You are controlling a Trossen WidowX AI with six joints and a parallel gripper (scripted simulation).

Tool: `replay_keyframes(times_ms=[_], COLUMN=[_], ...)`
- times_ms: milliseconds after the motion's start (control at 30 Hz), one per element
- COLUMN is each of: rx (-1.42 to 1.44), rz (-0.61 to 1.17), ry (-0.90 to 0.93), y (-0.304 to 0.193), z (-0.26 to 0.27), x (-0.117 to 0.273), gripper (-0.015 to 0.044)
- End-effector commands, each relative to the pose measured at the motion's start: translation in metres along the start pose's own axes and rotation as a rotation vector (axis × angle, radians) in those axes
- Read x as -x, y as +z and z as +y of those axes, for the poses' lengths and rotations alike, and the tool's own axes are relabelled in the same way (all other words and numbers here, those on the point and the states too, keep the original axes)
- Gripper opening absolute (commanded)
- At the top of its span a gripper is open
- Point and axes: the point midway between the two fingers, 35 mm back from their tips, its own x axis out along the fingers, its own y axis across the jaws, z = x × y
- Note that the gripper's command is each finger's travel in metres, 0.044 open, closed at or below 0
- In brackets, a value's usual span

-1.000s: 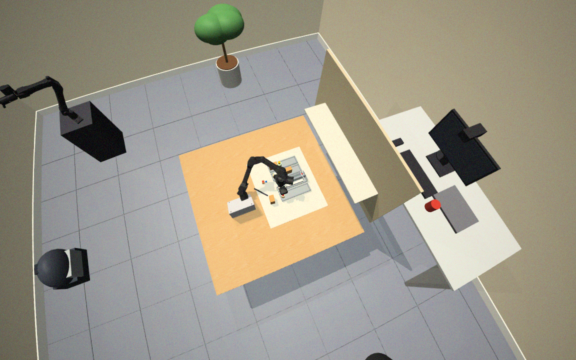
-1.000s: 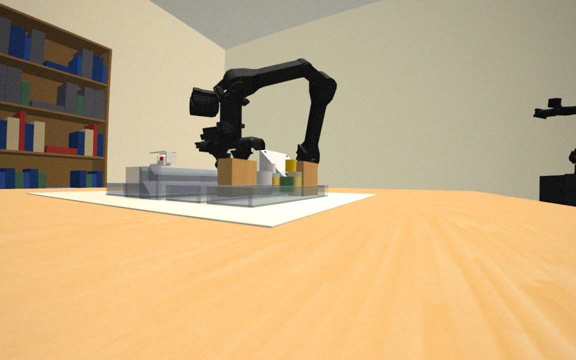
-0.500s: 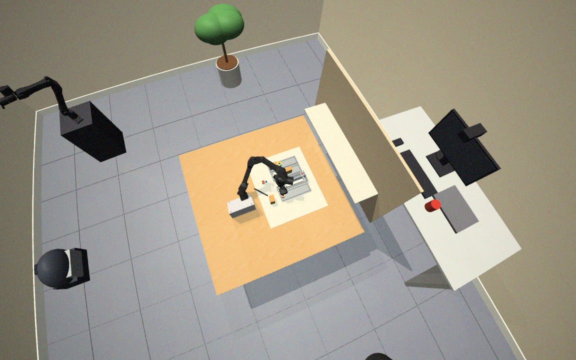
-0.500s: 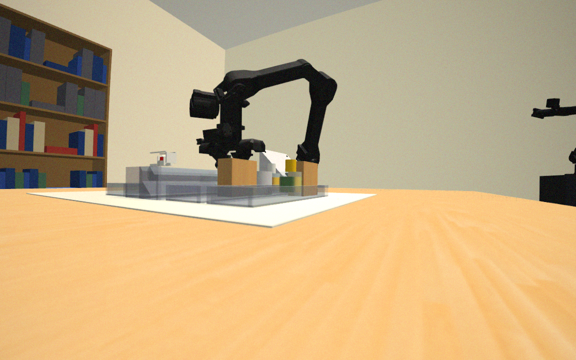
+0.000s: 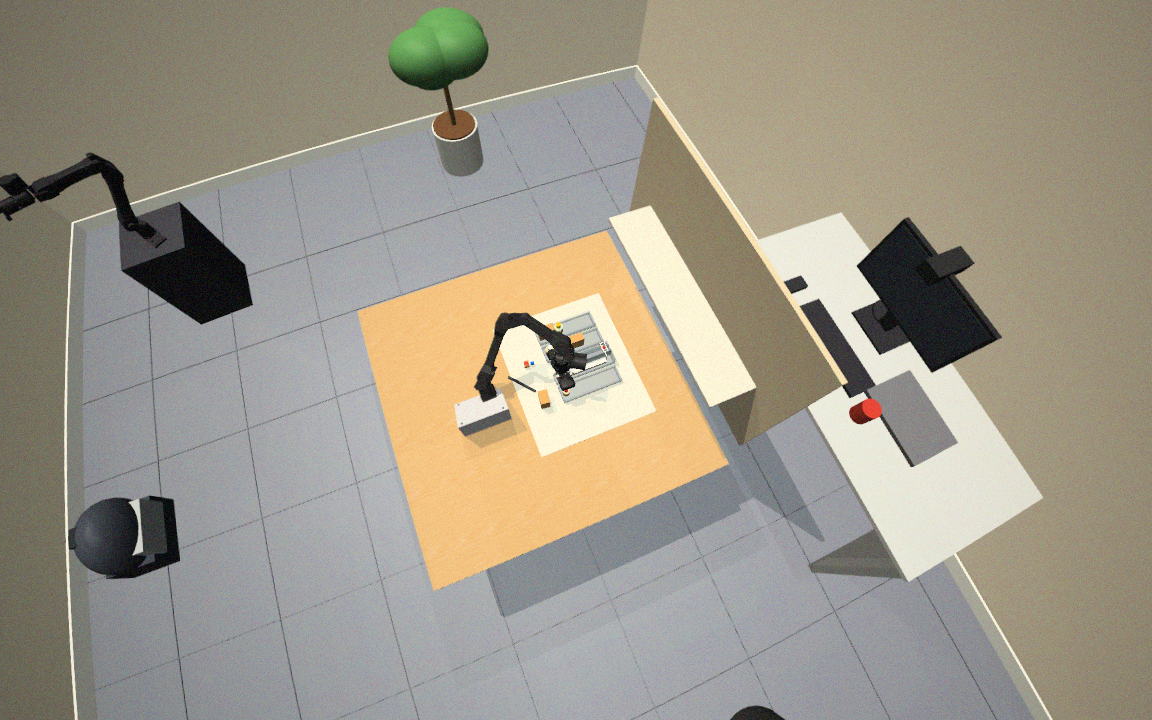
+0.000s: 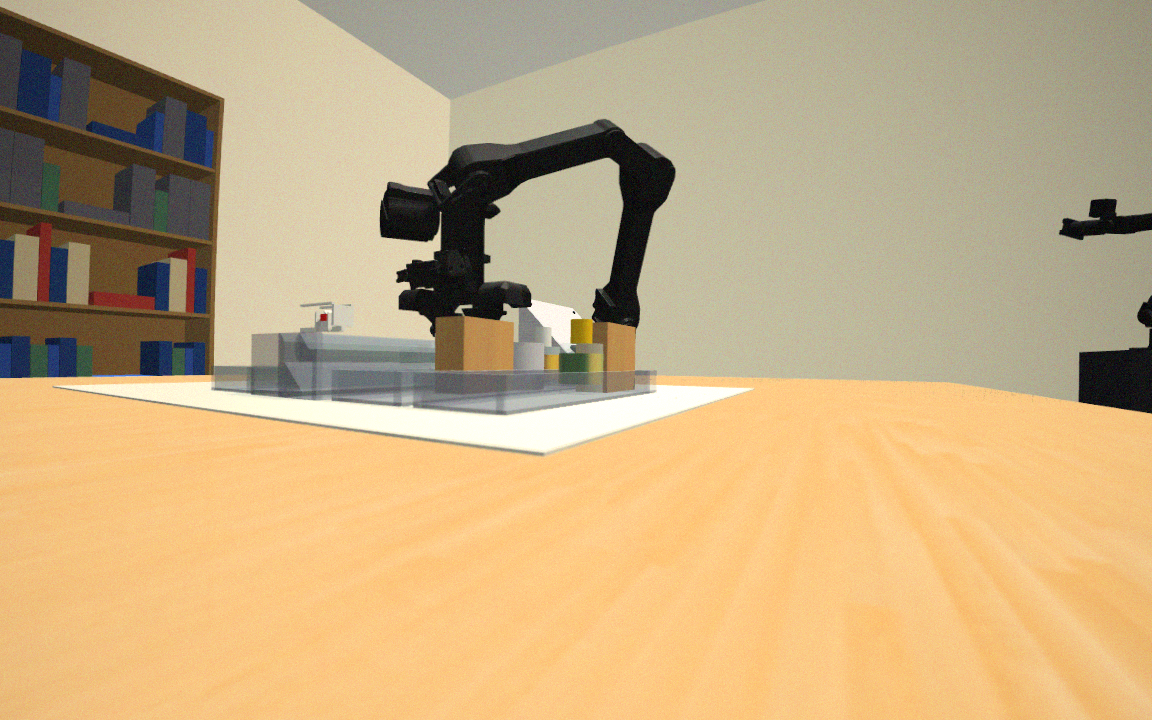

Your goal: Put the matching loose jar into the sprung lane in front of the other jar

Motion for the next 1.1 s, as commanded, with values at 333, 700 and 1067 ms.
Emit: replay_keyframes(times_ms=[333, 700, 1067], rx=[0.011, 0.011, 0.010], rz=[-0.018, -0.018, -0.017], ry=[0.004, 0.004, 0.004], y=[0.0020, 0.0001, -0.0017], z=[0.0033, 0.0033, 0.0032], x=[-0.0005, -0.0005, -0.0006], gripper=[0.0000, 0.0000, 0.0000])
